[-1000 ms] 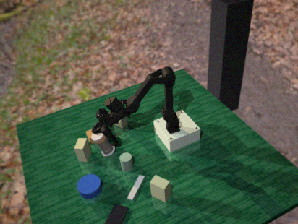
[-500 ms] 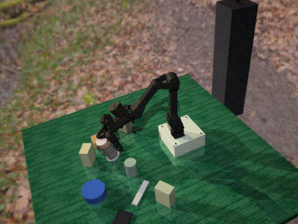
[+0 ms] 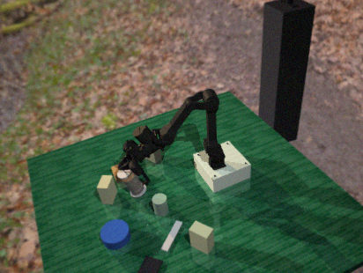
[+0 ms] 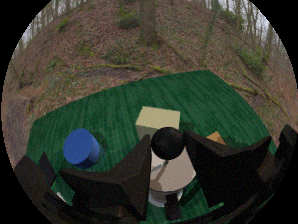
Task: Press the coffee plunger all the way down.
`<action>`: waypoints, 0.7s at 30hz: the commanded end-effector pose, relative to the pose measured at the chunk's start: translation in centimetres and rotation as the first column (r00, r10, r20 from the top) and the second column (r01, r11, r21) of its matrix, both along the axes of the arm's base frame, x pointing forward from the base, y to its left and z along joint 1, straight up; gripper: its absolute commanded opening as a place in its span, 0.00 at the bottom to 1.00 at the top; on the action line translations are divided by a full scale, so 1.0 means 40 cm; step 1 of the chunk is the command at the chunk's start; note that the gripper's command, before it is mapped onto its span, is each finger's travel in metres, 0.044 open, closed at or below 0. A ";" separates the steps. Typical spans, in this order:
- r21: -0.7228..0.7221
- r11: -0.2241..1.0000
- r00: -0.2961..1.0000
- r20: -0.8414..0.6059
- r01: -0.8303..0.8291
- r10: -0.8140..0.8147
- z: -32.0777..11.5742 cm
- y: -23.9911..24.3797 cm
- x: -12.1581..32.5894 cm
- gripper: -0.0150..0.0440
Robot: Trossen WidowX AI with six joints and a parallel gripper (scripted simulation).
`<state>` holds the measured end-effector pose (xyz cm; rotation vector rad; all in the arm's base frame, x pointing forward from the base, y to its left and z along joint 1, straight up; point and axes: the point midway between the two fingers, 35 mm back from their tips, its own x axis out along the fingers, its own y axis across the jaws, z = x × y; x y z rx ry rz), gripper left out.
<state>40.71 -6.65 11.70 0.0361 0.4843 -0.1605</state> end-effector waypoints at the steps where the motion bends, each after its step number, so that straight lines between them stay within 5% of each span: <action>1: 0.007 1.000 1.000 -0.019 0.004 -0.004 -0.017 0.000 -0.001 0.47; 21: 0.007 1.000 1.000 -0.019 0.004 -0.004 -0.015 -0.001 0.006 0.47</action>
